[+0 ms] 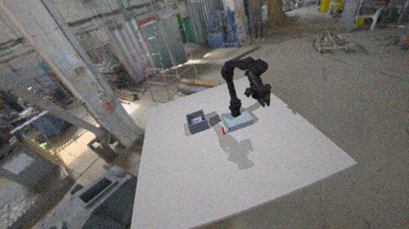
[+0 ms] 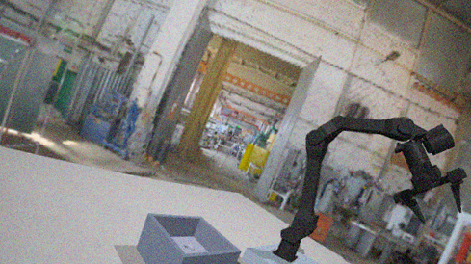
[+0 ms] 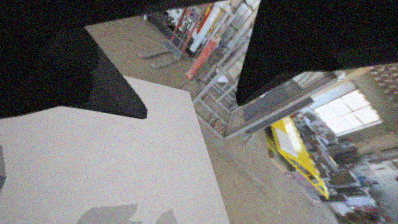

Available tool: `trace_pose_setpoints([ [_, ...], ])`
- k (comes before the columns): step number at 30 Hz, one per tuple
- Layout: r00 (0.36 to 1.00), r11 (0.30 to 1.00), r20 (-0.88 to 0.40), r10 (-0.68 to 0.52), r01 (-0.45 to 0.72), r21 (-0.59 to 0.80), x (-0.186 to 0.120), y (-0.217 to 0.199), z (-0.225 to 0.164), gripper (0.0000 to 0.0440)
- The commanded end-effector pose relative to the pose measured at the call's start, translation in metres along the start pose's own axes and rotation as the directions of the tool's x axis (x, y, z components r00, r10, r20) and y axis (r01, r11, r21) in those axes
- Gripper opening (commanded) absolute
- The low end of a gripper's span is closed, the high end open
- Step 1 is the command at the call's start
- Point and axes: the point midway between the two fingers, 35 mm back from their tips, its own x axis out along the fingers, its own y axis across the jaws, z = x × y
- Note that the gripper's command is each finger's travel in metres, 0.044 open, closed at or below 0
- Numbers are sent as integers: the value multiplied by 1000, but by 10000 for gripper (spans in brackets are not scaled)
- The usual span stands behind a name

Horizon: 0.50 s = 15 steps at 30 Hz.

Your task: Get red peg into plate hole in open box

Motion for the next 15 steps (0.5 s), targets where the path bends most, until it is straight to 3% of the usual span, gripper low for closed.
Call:
trace_pose_setpoints([
  [1, 993, 996, 80, -87, 90, -27, 13, -20, 46, 440],
  [15, 907, 933, 220, -359, 355, 63, 21, -99, 163, 440],
])
